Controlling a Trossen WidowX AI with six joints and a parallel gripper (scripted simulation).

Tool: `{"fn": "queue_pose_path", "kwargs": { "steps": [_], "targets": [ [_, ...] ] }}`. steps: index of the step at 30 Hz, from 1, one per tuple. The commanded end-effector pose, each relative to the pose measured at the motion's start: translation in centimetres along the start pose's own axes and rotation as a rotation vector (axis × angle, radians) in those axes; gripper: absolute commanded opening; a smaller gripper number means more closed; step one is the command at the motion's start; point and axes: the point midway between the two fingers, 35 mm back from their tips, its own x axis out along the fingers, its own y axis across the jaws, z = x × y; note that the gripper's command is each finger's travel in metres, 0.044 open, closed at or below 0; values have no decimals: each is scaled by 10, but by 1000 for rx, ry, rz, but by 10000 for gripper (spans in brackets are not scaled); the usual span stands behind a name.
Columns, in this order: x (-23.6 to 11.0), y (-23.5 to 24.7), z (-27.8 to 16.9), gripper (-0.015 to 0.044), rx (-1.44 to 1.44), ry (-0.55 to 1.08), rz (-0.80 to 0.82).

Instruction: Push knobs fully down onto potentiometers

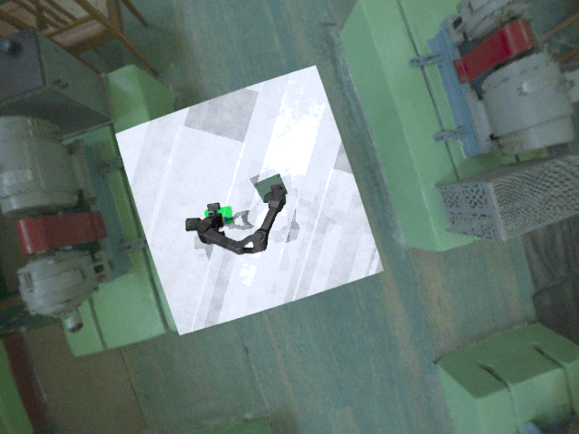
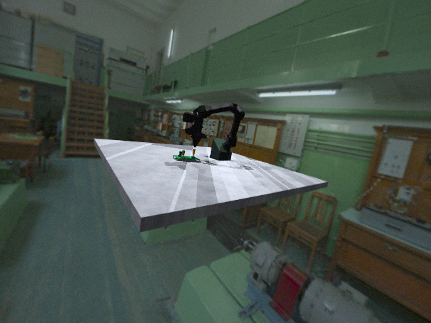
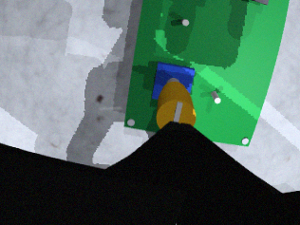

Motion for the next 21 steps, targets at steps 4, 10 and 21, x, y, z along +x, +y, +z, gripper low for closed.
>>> {"fn": "queue_pose_path", "kwargs": {
  "steps": [4,10,21],
  "targets": [
    [10,0,0,0,5,-1,3],
    [8,0,0,0,5,-1,3],
    [11,0,0,0,4,-1,4]
  ]
}}
